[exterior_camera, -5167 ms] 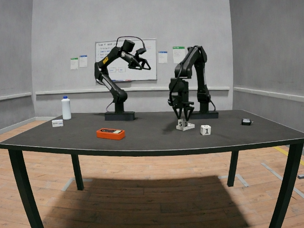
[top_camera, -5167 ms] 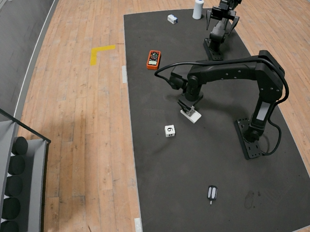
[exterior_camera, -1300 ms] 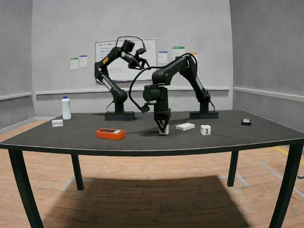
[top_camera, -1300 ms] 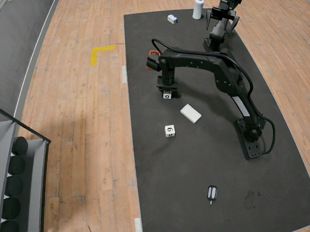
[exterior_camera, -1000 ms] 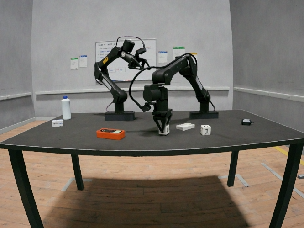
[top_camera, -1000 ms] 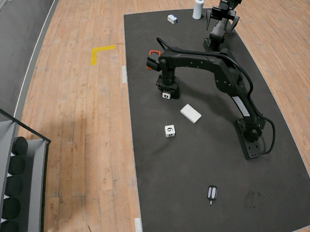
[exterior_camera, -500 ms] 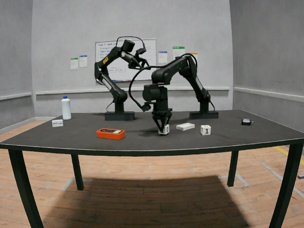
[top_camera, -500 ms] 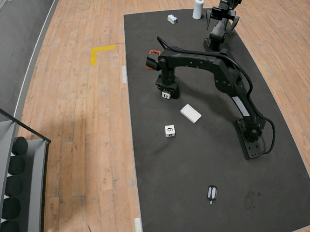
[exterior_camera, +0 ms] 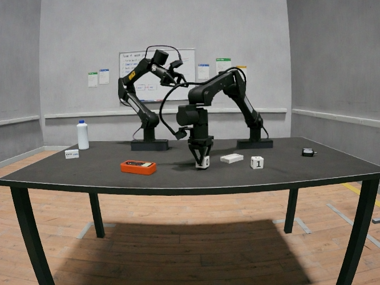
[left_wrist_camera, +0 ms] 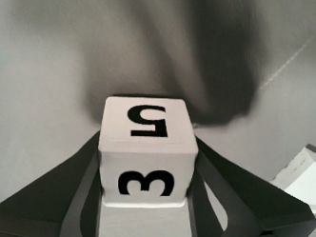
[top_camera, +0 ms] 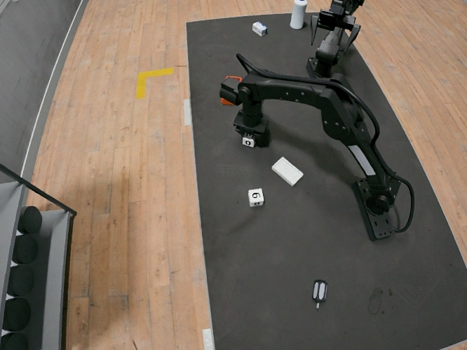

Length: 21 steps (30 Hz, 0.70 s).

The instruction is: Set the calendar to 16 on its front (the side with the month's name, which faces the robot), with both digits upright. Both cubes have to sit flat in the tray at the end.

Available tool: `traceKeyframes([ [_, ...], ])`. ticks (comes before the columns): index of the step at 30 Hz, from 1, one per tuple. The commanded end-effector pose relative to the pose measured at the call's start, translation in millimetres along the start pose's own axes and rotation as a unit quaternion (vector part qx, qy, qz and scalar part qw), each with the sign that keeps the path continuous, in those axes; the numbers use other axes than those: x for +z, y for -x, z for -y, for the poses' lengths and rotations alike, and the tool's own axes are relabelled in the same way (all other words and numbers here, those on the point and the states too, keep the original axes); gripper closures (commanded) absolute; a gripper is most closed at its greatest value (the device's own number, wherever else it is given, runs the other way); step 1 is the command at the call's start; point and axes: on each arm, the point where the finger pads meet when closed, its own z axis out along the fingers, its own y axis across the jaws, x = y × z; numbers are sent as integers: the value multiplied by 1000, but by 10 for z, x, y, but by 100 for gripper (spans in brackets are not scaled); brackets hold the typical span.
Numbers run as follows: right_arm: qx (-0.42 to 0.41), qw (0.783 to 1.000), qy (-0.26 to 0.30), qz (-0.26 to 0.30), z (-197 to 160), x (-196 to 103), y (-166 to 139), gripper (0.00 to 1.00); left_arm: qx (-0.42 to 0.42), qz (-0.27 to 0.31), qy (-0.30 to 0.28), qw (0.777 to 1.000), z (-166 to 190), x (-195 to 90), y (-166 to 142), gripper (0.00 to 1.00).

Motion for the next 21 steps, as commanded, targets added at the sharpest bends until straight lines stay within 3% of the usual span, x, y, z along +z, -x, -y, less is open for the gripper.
traceKeyframes([
  [1,-6,1000,4,14,-28,-63,87,0,4,12,25,1000,-81,-142,86,65],
  [21,-6,1000,4,14,-28,-63,87,0,1,11,19,1000,-23,-32,-22,65],
])
